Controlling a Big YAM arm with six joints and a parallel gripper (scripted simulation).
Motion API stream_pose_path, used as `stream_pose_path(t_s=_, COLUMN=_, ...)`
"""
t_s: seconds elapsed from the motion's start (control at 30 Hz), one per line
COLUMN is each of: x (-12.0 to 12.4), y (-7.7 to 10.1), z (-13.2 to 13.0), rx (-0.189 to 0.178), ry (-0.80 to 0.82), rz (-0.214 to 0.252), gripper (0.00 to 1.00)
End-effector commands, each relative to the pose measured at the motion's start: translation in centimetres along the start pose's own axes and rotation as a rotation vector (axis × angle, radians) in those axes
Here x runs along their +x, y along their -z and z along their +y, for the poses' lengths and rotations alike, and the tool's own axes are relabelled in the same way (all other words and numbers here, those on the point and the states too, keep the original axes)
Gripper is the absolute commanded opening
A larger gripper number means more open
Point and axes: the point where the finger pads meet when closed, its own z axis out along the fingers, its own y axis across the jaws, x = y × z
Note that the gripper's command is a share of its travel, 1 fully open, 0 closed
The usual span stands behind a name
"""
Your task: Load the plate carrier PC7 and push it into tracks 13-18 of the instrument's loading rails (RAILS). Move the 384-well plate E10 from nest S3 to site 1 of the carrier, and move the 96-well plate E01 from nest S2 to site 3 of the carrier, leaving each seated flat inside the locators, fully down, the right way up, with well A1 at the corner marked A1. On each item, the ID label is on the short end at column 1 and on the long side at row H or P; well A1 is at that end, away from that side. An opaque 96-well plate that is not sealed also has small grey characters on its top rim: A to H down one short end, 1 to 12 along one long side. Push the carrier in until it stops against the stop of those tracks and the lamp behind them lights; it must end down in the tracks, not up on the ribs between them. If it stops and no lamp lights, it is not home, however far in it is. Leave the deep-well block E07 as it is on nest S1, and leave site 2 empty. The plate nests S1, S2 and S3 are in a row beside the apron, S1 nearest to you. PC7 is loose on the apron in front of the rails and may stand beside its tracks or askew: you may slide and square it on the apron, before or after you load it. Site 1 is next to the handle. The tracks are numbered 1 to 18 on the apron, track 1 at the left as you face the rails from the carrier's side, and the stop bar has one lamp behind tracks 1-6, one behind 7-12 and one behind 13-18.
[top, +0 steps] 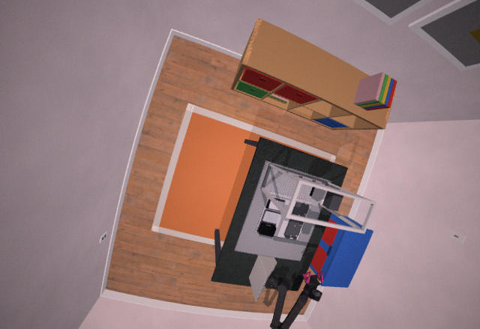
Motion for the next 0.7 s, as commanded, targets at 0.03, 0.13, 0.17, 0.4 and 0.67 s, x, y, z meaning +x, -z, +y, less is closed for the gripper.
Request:
stream_pose_path(t_s=0.03, x=-0.2, y=0.0, z=-0.2, rx=0.003, ry=0.001, rz=-0.003, gripper=1.00)
stream_pose_path(t_s=0.13, x=-0.2, y=0.0, z=-0.2, rx=0.003, ry=0.001, rz=-0.003, gripper=1.00)
stream_pose_path(t_s=0.17, x=-0.2, y=0.0, z=-0.2, rx=0.003, ry=0.001, rz=-0.003, gripper=1.00)
stream_pose_path(t_s=0.4, x=-0.2, y=0.0, z=-0.2, rx=0.003, ry=0.001, rz=-0.003, gripper=1.00)
stream_pose_path(t_s=0.67, x=-1.1, y=-2.5, z=-2.0, rx=-0.012, ry=-0.086, rz=0.036, gripper=1.00)
